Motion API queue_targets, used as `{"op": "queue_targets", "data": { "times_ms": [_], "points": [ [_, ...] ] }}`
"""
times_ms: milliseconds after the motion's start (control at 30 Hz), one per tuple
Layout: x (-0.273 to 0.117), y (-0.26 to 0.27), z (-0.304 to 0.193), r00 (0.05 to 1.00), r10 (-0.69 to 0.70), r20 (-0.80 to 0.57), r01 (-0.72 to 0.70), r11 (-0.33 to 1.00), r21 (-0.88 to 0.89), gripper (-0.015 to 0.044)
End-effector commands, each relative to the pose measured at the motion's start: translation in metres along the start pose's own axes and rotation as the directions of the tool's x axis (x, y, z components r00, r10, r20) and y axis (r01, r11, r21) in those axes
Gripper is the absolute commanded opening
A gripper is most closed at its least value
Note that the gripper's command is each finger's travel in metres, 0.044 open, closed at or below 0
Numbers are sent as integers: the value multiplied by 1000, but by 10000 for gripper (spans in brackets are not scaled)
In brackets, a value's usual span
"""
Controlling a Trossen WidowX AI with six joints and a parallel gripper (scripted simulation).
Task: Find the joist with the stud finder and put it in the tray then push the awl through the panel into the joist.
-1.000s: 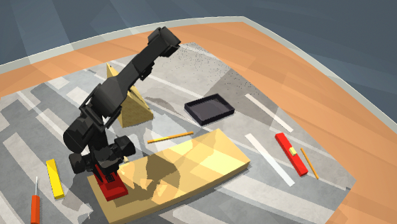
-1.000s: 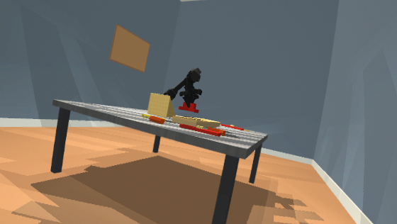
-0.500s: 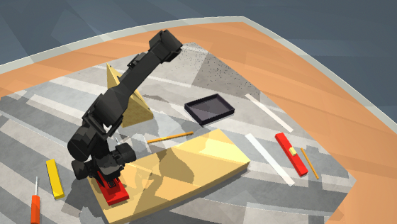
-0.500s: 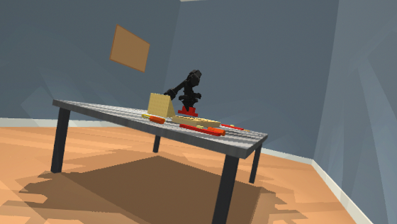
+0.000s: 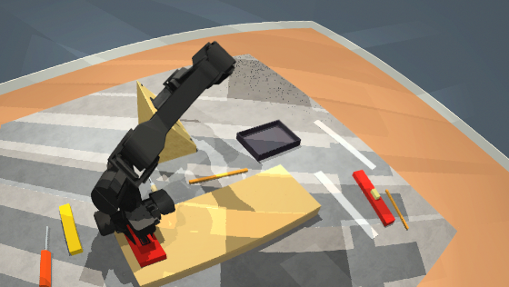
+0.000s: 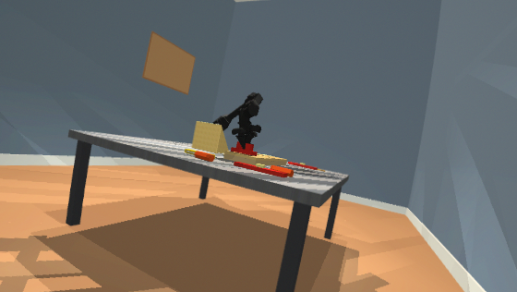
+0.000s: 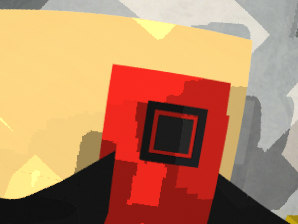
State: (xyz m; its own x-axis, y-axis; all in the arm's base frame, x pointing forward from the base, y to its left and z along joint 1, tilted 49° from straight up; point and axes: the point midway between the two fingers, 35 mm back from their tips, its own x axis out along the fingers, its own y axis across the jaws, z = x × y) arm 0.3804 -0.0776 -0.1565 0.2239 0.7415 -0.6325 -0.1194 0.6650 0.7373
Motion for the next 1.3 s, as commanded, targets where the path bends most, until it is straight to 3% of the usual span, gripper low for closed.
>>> {"op": "queue_targets", "data": {
  "times_ms": [0,1267],
  "points": [
    [4,0,0,1000,5,9,-5,1000,4,0],
    [5,73,-1,1000,9,8,-9,1000,6,0]
  ]
}}
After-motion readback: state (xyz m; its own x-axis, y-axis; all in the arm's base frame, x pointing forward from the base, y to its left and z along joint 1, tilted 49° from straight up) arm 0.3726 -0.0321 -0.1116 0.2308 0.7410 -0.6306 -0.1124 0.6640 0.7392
